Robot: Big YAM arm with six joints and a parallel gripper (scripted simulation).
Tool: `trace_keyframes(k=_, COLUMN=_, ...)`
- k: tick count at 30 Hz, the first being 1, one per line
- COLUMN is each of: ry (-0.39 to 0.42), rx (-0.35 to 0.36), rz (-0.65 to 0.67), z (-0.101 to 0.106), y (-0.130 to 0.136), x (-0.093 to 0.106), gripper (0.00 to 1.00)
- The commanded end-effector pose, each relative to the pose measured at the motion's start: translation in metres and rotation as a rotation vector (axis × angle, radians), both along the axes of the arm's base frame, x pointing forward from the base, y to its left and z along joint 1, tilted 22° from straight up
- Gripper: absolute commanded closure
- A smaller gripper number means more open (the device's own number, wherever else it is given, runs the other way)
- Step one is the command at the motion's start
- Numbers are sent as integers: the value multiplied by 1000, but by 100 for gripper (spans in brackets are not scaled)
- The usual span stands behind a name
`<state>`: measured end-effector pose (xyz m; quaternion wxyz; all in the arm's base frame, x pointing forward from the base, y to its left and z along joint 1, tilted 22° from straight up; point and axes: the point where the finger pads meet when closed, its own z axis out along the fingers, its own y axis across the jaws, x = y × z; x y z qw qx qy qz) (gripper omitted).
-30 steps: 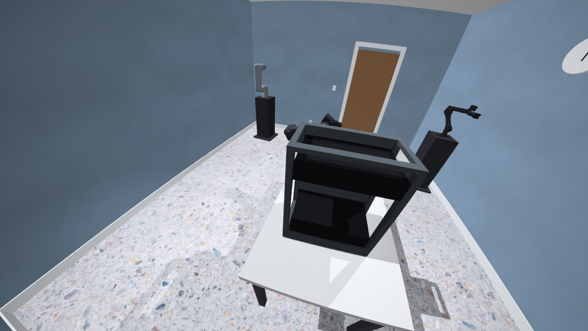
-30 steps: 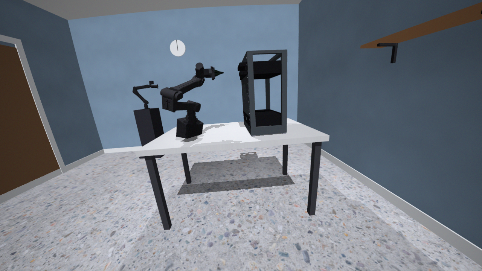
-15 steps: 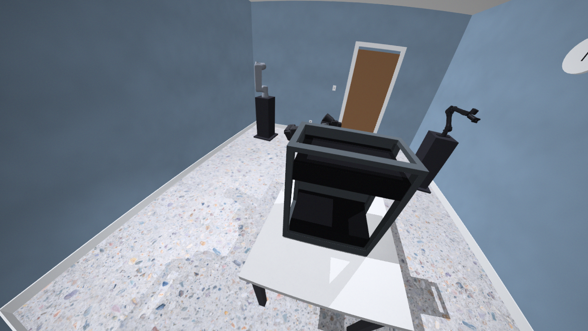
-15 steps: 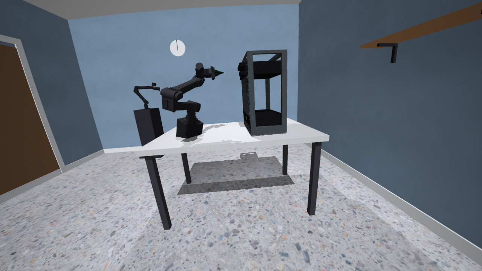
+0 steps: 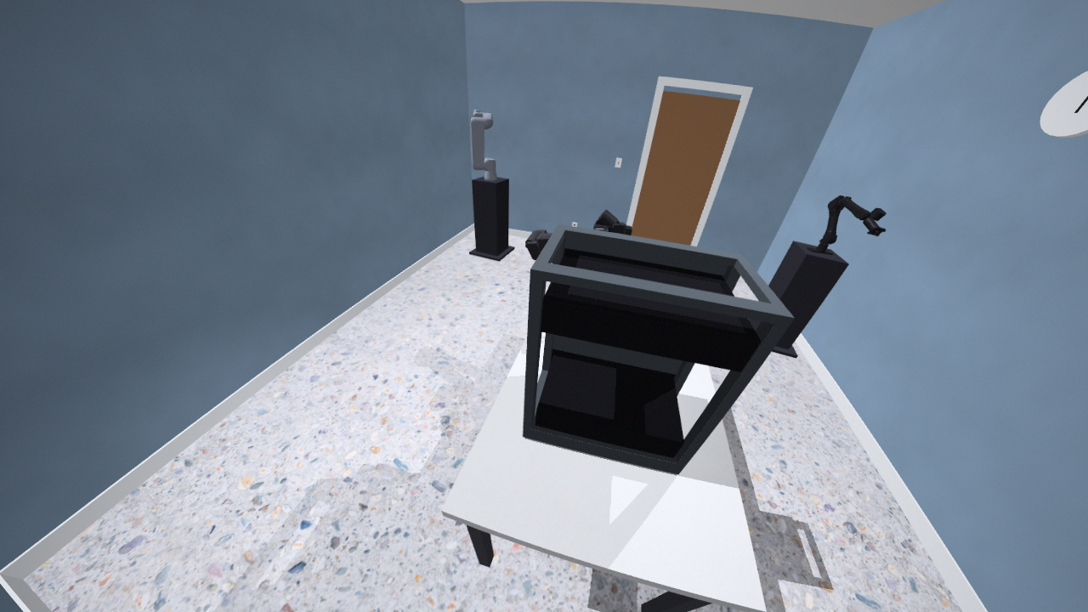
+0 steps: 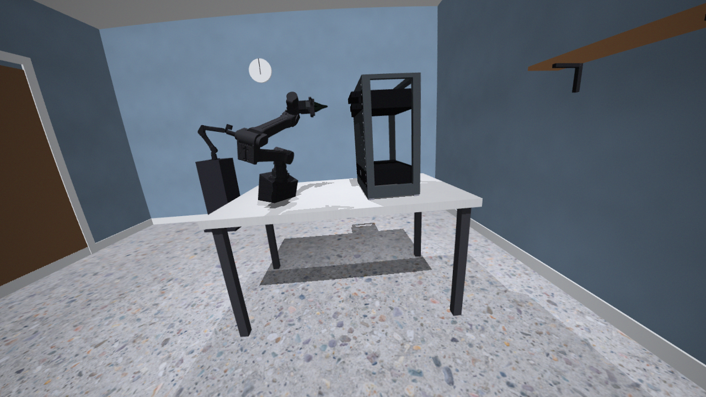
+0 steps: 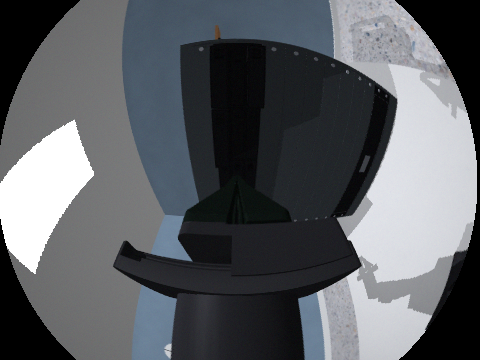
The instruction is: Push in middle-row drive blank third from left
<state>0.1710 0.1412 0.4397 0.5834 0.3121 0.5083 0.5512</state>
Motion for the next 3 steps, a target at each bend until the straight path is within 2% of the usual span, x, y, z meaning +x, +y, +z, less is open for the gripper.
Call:
trace_keyframes(k=1, ry=-1, rx=-5, rz=6, z=1, y=4, x=-1, gripper=100)
trace_keyframes(k=3, ry=-1, rx=-5, rz=6, z=1, y=4, x=-1, gripper=100)
